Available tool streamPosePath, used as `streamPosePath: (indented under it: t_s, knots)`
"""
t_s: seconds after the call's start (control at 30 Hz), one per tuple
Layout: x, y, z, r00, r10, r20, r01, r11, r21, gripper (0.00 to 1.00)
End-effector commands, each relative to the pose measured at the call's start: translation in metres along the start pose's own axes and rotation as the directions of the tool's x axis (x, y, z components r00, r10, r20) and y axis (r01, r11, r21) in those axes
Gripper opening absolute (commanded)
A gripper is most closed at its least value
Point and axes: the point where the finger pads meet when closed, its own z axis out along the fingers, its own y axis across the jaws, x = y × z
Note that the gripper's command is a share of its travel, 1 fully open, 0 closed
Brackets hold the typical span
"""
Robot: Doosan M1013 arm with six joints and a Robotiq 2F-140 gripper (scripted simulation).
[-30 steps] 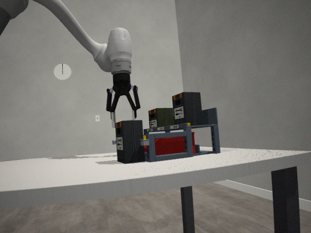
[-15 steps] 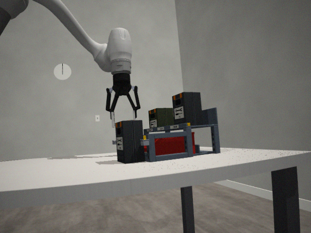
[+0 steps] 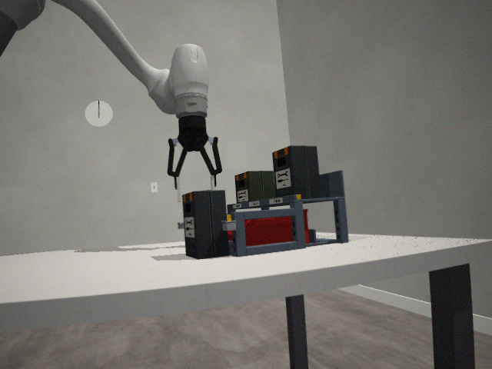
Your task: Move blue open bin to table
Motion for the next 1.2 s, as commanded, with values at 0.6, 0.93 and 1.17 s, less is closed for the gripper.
streamPosePath:
  t_s: [0.6, 0.93, 1.17]
  knots:
    - [0.0, 0.0, 0.0, 0.969, -0.246, 0.0, 0.246, 0.969, 0.0, 0.57]
    - [0.0, 0.0, 0.0, 0.969, -0.246, 0.0, 0.246, 0.969, 0.0, 0.57]
    - [0.0, 0.0, 0.024, 0.967, -0.254, 0.0, 0.254, 0.967, 0.0, 0.57]
